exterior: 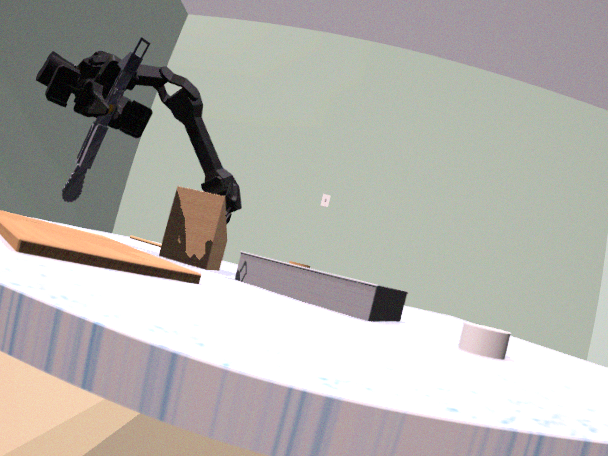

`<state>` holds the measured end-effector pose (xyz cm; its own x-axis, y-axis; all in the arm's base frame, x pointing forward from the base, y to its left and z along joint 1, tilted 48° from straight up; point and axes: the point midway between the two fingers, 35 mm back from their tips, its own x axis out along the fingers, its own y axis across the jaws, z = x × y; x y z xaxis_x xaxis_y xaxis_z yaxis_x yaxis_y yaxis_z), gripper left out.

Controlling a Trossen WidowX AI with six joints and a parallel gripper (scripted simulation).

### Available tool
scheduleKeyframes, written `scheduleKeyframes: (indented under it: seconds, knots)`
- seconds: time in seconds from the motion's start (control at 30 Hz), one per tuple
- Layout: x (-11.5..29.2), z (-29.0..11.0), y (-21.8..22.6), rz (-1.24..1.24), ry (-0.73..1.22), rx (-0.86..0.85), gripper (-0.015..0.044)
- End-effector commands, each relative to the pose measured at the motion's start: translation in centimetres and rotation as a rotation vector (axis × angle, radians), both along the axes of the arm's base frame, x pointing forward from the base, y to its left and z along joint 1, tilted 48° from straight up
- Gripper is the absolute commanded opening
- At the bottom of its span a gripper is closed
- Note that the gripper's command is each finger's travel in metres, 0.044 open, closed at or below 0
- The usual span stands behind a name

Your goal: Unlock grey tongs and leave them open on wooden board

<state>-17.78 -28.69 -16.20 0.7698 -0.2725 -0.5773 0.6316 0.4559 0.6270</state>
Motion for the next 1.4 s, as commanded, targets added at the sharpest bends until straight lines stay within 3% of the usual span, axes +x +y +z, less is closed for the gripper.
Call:
scheduleKeyframes:
  seconds: [0.0,0.2,0.5,1.13,1.37]
  knots:
    - [0.0,0.1,-0.1,-0.003,-0.001,-0.010,-0.0150]
    - [0.4,-0.4,-0.1,0.038,0.013,0.038,-0.0150]
    - [2.3,-2.2,0.2,0.257,0.115,0.275,-0.0150]
    - [3.5,-3.5,0.4,0.705,0.491,0.702,-0.0150]
    - [3.4,-3.4,0.2,0.759,0.554,0.745,-0.0150]
